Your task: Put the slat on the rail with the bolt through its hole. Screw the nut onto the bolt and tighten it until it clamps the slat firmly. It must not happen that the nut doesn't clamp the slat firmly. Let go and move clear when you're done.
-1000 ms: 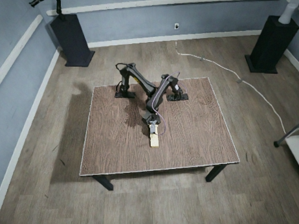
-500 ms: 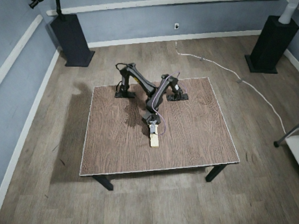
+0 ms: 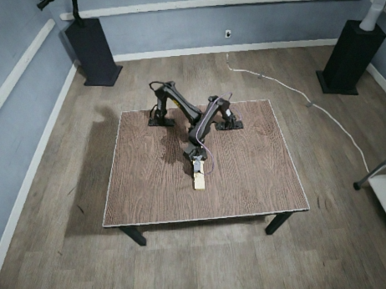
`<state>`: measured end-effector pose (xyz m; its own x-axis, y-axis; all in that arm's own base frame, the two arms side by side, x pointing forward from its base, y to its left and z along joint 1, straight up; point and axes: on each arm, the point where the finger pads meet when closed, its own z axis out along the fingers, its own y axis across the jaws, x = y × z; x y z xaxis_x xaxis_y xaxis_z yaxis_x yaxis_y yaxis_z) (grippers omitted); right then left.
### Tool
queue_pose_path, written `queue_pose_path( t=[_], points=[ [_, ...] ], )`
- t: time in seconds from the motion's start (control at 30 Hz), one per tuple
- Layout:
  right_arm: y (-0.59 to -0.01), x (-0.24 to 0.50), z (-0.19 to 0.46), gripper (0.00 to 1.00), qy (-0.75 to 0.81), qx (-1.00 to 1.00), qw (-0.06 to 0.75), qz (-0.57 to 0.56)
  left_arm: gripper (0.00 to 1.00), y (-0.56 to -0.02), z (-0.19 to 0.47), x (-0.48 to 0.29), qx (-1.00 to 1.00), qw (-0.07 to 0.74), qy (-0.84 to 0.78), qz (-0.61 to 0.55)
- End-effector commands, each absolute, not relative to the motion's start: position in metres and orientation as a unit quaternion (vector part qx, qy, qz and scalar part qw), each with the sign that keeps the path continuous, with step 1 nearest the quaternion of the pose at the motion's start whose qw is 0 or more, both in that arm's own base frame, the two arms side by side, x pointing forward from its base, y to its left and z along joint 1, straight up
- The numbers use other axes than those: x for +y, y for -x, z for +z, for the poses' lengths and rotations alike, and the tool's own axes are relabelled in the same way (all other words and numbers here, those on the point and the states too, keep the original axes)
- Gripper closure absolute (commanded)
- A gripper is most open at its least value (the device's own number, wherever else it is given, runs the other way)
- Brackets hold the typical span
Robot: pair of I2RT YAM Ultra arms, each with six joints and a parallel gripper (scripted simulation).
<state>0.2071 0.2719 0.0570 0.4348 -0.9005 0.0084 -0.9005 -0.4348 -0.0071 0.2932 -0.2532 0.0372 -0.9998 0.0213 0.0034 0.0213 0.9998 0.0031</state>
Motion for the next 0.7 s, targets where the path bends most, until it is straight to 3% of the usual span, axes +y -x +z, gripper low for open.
queue_pose_path(
  t=[0.0, 0.67],
  points=[
    [-0.2076, 0.2729, 0.0601, 0.88, 0.811, 0.585, 0.005, -0.005, 0.28, -0.2949, 0.0413, -0.2545, -1.0, -0.004, 0.011, 0.002],
    [-0.2076, 0.2729, 0.06, 0.88, 0.553, 0.833, 0.006, -0.001, 0.28, -0.2949, 0.0413, -0.2545, -1.0, -0.004, 0.011, 0.002]
  ],
)
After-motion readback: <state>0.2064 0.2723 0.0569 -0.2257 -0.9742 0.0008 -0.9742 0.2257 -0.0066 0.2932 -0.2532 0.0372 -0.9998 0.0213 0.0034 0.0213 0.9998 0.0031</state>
